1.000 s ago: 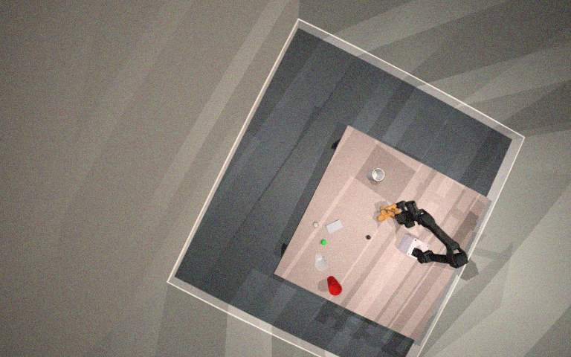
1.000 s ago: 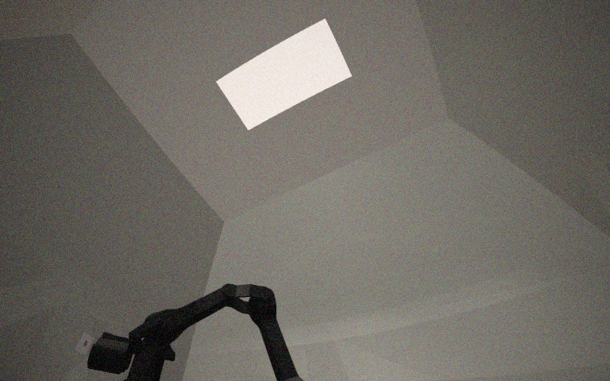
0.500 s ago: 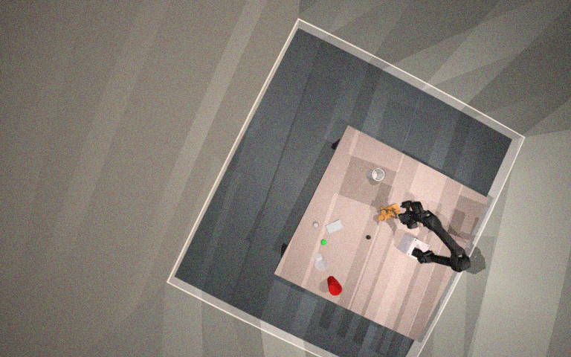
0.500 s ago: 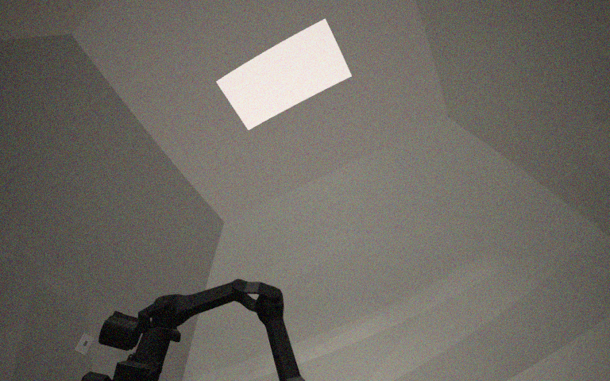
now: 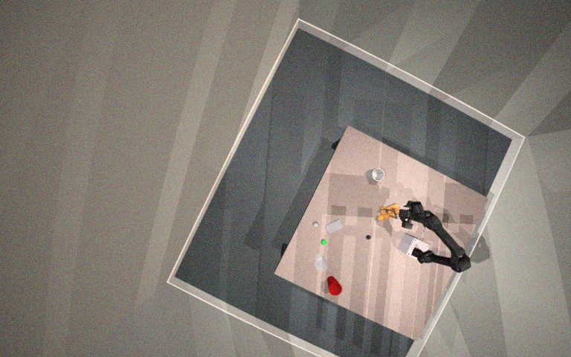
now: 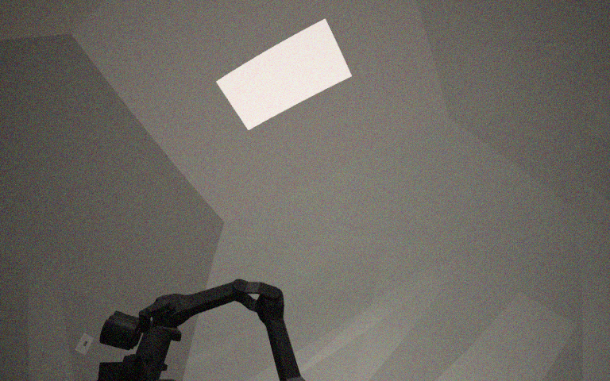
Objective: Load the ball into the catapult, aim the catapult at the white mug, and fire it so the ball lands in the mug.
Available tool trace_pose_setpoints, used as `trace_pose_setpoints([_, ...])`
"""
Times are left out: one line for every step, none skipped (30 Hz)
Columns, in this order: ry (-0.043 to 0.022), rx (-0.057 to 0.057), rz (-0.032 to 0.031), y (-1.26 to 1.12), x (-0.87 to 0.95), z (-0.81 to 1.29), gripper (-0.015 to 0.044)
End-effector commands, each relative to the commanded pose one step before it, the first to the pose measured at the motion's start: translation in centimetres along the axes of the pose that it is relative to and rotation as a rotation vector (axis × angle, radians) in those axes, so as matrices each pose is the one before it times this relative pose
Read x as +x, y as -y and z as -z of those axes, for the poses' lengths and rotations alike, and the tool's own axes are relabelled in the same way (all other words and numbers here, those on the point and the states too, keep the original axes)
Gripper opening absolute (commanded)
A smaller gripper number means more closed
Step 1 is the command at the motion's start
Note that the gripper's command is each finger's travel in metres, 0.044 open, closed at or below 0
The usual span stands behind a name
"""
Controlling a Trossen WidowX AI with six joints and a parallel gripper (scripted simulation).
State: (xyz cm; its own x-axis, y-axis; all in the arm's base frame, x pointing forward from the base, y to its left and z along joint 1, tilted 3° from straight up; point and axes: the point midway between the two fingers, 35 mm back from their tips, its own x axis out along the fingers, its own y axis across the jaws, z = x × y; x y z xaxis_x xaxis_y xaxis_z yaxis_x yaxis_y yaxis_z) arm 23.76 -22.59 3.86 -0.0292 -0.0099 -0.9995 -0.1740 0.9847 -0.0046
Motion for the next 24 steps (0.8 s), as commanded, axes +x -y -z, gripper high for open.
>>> trace_pose_setpoints([-0.00037,0.1365,-0.00102,-0.009,-0.083,0.039,0.044])
trace_pose_setpoints([-0.00003,0.0346,0.0,-0.001,-0.016,0.006,0.044])
trace_pose_setpoints([-0.00002,0.0346,-0.00002,-0.001,-0.016,0.005,0.044])
trace_pose_setpoints([0.0,0.0346,-0.00004,-0.002,-0.016,0.005,0.044])
trace_pose_setpoints([0.0,0.0346,-0.00004,-0.002,-0.016,0.005,0.044])
trace_pose_setpoints([0.0,0.0346,-0.00004,-0.001,-0.016,0.005,0.044])
trace_pose_setpoints([-0.00001,0.0346,-0.00004,-0.001,-0.016,0.005,0.044])
trace_pose_setpoints([-0.00001,0.0345,-0.00004,-0.001,-0.016,0.005,0.044])
trace_pose_setpoints([-0.00001,0.0346,-0.00004,-0.001,-0.016,0.005,0.044])
trace_pose_setpoints([-0.00001,0.0346,-0.00004,-0.001,-0.016,0.005,0.044])
trace_pose_setpoints([-0.00001,0.0346,-0.00004,-0.001,-0.016,0.005,0.044])
trace_pose_setpoints([-0.00001,0.0346,-0.00004,0.0,-0.016,0.005,0.044])
trace_pose_setpoints([-0.00002,0.0346,-0.00004,0.0,-0.016,0.005,0.044])
trace_pose_setpoints([-0.00002,0.0346,-0.00004,0.0,-0.016,0.005,0.044])
trace_pose_setpoints([-0.00002,0.0346,-0.00004,0.0,-0.016,0.005,0.044])
trace_pose_setpoints([-0.00002,0.0346,-0.00004,0.0,-0.016,0.005,0.044])
trace_pose_setpoints([-0.00002,0.0346,-0.00004,0.001,-0.016,0.005,0.044])
trace_pose_setpoints([-0.00002,0.0345,-0.00004,0.001,-0.016,0.005,0.044])
trace_pose_setpoints([-0.00003,0.0346,-0.00004,0.001,-0.016,0.005,0.044])
trace_pose_setpoints([-0.00003,0.0346,-0.00004,0.001,-0.016,0.005,0.044])
trace_pose_setpoints([-0.00003,0.0346,-0.00004,0.001,-0.016,0.005,0.044])
trace_pose_setpoints([-0.00003,0.0346,-0.00004,0.001,-0.016,0.005,0.044])
trace_pose_setpoints([-0.00003,0.0346,-0.00004,0.002,-0.016,0.005,0.044])
trace_pose_setpoints([-0.00003,0.0346,-0.00003,0.002,-0.016,0.005,0.044])
